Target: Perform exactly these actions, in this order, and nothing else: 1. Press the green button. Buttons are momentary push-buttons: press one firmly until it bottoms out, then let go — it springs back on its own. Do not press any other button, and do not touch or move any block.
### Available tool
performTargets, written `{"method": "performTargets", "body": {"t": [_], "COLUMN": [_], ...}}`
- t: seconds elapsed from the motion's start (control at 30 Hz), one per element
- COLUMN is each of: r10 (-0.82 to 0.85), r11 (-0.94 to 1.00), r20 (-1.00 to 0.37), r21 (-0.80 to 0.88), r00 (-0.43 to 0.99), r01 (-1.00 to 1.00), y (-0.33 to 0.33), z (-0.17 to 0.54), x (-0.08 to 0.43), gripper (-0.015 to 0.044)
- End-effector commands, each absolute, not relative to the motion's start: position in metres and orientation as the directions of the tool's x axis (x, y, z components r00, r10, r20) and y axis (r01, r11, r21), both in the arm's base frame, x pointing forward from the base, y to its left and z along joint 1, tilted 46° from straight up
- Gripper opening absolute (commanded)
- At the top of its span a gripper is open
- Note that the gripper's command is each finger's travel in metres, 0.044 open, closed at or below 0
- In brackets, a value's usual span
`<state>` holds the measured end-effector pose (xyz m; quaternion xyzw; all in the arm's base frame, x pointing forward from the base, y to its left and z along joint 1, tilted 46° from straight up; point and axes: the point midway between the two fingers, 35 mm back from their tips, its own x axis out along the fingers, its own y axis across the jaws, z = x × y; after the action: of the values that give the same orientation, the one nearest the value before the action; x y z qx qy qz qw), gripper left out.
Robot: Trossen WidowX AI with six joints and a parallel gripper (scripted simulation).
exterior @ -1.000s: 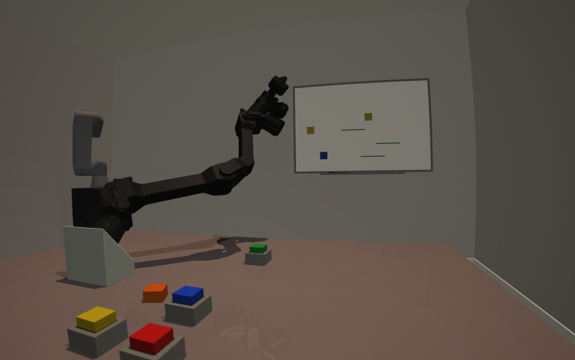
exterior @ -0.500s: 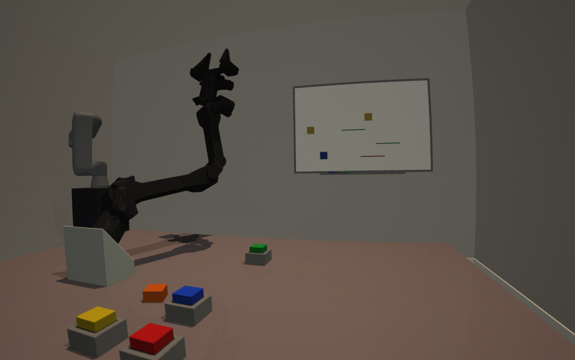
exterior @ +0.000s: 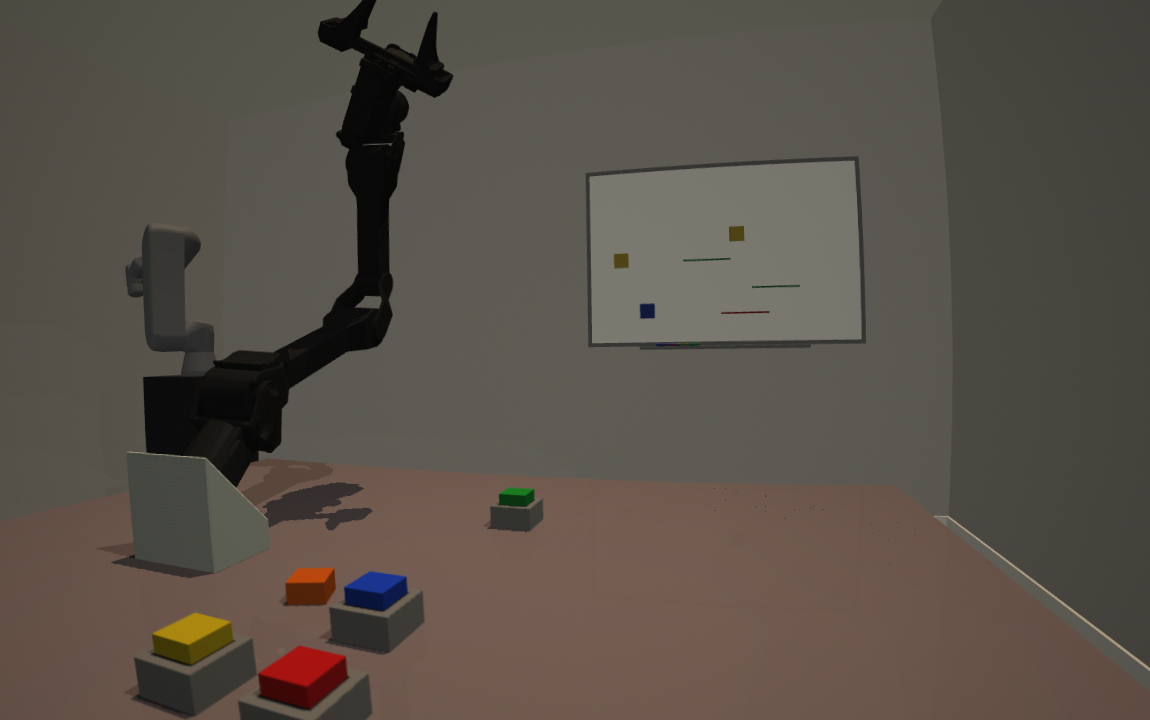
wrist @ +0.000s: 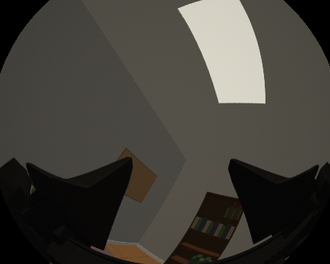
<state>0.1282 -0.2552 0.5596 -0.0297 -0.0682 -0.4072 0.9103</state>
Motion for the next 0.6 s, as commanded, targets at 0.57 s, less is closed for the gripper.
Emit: {"method": "performTargets", "body": {"t": [0.57], "r10": [0.374], "r11": [0.852], "r20": [-0.658], "r21": [0.522], "r00": [0.653], "r01": [0.039], "y": [-0.07], "z": [0.284], "x": [0.328], "gripper": [0.04]}}
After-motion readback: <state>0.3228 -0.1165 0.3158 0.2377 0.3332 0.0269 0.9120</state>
